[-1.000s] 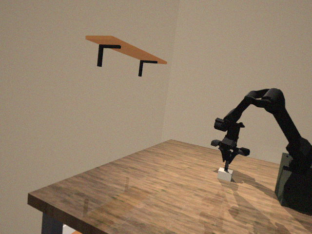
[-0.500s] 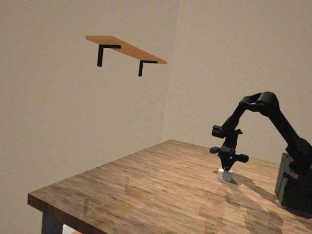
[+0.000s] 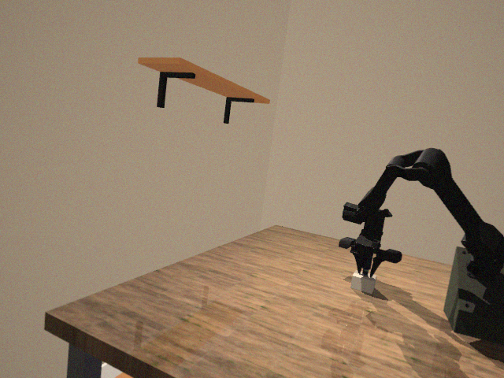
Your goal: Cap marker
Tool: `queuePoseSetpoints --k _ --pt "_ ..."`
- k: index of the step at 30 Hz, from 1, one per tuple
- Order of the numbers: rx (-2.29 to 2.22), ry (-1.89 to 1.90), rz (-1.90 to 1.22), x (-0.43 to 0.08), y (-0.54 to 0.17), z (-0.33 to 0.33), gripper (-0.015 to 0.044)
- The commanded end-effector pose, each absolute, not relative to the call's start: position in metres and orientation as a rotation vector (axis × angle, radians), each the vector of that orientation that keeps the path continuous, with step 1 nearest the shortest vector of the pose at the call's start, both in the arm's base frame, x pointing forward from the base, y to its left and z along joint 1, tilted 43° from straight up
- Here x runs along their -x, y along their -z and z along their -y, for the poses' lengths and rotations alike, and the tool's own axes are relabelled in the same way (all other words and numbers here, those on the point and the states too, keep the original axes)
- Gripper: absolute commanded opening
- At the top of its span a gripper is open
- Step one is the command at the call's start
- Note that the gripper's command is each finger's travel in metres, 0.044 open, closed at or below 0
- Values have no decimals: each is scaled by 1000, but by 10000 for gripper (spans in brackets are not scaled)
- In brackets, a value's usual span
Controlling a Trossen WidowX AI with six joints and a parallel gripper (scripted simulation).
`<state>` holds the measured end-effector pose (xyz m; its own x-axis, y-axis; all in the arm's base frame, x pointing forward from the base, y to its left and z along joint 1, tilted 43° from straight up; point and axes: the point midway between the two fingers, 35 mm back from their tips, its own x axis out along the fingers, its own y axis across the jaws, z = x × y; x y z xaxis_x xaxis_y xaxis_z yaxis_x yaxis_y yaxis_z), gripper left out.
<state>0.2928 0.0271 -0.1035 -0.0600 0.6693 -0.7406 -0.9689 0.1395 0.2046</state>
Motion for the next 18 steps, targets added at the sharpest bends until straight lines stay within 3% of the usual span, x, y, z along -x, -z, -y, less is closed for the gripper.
queuePoseSetpoints --k 1,8,18 --pt "455 -1416 -847 -293 103 -27 263" --pt "455 -1416 -847 -293 103 -27 440" --pt "457 -1415 -850 -298 48 24 440"
